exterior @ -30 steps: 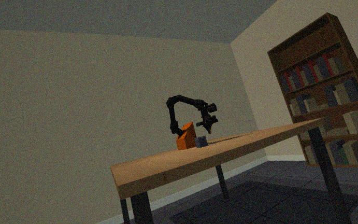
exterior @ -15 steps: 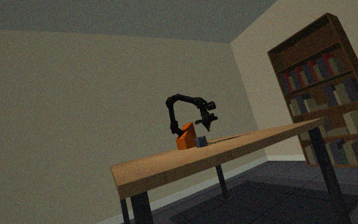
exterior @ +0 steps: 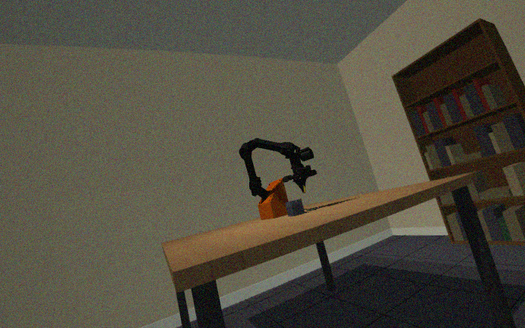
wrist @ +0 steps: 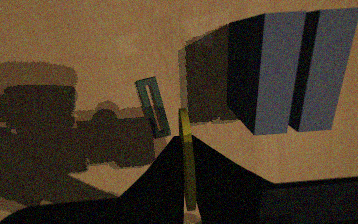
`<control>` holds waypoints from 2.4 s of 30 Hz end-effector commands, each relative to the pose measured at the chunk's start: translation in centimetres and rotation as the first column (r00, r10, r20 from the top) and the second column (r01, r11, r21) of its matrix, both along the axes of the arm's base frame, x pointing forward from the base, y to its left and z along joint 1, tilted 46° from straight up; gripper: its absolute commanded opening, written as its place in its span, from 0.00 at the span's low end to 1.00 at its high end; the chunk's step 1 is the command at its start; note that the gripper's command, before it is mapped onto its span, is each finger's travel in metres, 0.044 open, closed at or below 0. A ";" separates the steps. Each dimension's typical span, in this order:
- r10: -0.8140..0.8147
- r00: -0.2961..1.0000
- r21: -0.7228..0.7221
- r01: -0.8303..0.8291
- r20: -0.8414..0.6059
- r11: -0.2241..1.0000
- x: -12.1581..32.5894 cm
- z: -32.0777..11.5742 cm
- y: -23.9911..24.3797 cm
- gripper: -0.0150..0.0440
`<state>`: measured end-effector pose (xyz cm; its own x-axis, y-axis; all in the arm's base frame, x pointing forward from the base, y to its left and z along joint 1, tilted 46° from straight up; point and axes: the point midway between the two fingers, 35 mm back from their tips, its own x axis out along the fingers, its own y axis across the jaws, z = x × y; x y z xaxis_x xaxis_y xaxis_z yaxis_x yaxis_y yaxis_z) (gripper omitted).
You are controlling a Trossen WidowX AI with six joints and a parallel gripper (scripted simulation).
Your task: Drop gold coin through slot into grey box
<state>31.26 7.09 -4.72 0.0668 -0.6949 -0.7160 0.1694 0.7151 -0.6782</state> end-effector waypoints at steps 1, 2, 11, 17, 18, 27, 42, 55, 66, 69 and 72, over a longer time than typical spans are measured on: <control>-0.001 1.000 -0.007 0.001 -0.010 1.000 0.0 0.5 -0.9 0.25; -0.001 1.000 -0.007 0.001 -0.010 1.000 0.1 0.7 -1.1 0.25; -0.001 1.000 -0.008 0.001 -0.010 1.000 0.6 2.3 -2.7 0.25; -0.001 1.000 -0.009 0.001 -0.010 1.000 0.8 3.4 -3.8 0.25; -0.001 1.000 -0.010 0.001 -0.010 1.000 0.8 3.6 -4.0 0.25; -0.003 1.000 -0.014 0.002 -0.010 1.000 1.0 5.2 -5.7 0.25; -0.003 1.000 -0.011 0.003 0.002 1.000 1.2 5.9 -6.1 0.25; 0.006 1.000 -0.012 -0.006 -0.008 1.000 0.8 6.0 -6.8 0.25; 0.007 1.000 -0.007 -0.007 -0.001 1.000 1.0 6.1 -6.5 0.25; 0.007 1.000 -0.007 -0.007 -0.001 1.000 1.0 6.1 -6.6 0.25; 0.007 1.000 -0.007 -0.007 0.000 1.000 1.0 5.9 -6.7 0.25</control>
